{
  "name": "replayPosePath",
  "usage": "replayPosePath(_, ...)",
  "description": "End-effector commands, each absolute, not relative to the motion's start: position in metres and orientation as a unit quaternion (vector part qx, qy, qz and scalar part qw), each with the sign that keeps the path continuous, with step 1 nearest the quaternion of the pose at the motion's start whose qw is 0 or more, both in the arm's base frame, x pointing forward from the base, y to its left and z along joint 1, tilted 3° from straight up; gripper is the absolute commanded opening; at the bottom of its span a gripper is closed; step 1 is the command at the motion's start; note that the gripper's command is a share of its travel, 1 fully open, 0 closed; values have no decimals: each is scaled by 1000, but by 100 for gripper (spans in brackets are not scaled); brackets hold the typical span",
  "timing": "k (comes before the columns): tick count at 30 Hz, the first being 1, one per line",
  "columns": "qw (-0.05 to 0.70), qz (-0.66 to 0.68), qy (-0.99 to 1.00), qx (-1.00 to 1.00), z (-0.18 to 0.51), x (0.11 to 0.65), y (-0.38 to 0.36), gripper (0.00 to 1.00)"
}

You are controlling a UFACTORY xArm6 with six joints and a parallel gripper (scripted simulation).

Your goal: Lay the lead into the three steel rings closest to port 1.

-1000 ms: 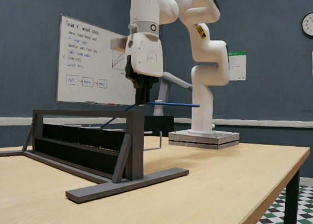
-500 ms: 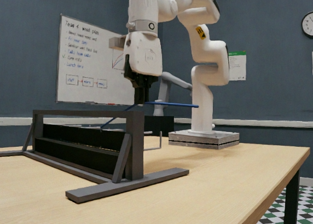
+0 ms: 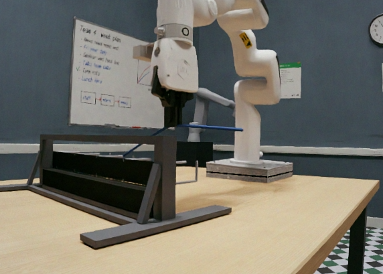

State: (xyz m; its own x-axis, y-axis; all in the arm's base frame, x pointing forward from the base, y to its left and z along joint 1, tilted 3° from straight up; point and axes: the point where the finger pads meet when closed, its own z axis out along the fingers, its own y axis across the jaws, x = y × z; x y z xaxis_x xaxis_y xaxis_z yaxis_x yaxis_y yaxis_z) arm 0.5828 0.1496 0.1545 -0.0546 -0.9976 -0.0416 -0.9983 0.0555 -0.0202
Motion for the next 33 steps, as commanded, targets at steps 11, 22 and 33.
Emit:
replayPosePath(11,26,5,726,-688,158,585,151,0)
replayPosePath(22,26,5,726,-688,156,585,151,0)
replayPosePath(33,26,5,726,-688,147,585,152,0)
